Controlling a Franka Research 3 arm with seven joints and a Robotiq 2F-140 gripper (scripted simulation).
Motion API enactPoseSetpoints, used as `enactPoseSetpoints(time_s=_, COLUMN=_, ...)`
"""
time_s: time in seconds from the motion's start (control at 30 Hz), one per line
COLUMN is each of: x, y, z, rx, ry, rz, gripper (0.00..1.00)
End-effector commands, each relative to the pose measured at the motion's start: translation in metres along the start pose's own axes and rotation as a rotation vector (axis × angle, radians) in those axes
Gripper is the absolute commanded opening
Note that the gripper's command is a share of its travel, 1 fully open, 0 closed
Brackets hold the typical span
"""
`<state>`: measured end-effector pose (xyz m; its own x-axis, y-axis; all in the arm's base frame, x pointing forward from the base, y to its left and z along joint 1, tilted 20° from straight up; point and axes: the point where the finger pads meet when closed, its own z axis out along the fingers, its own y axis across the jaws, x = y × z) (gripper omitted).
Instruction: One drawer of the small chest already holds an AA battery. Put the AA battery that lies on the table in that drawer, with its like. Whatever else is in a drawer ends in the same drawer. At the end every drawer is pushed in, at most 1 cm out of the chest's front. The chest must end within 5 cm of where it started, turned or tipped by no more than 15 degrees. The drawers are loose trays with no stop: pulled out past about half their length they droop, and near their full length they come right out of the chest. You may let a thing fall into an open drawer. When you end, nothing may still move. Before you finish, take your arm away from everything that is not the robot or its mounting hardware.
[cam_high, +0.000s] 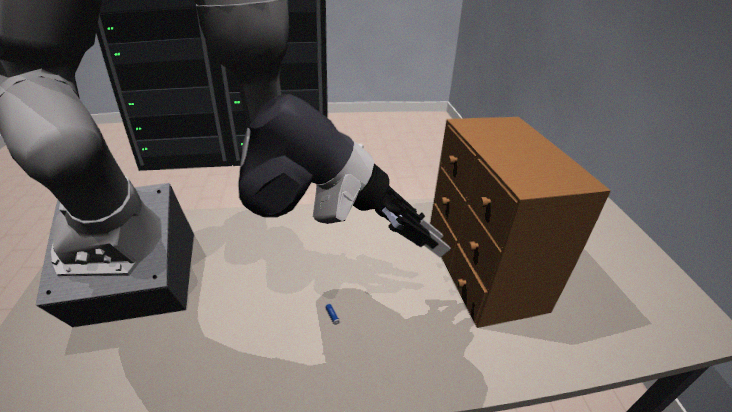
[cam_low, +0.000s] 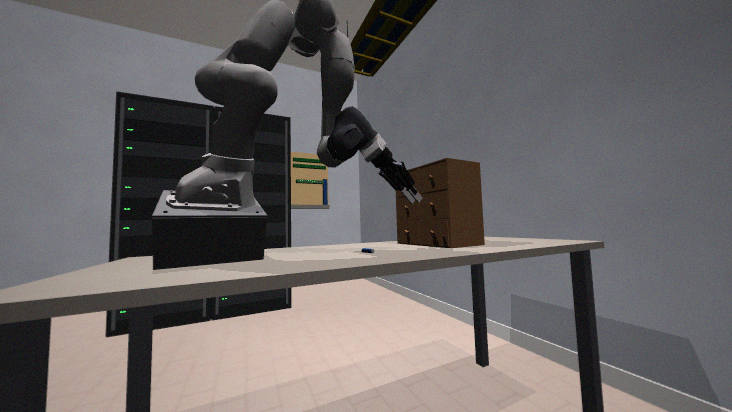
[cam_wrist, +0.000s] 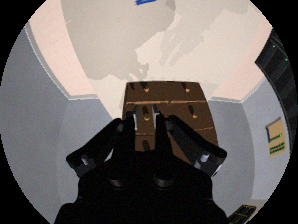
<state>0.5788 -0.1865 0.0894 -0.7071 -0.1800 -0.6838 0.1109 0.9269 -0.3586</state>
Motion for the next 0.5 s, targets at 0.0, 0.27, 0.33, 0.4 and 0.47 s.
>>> enactPoseSetpoints(time_s=0.0, x=0.001, y=0.001, z=0.006, rx=-0.004, ry=0.01, rz=0.014, gripper=0.2)
enactPoseSetpoints(time_s=0.27, x=-0.01, y=0.001, z=0.028, rx=-0.004, ry=0.01, rz=0.014, gripper=0.2)
enactPoseSetpoints(time_s=0.33, x=-0.012, y=0.001, z=0.032, rx=-0.004, ry=0.01, rz=0.014, gripper=0.2)
enactPoseSetpoints(time_s=0.4, x=-0.013, y=0.001, z=0.034, rx=-0.004, ry=0.01, rz=0.014, gripper=0.2)
enactPoseSetpoints(time_s=0.47, x=-0.014, y=0.001, z=0.036, rx=-0.004, ry=0.01, rz=0.014, gripper=0.2)
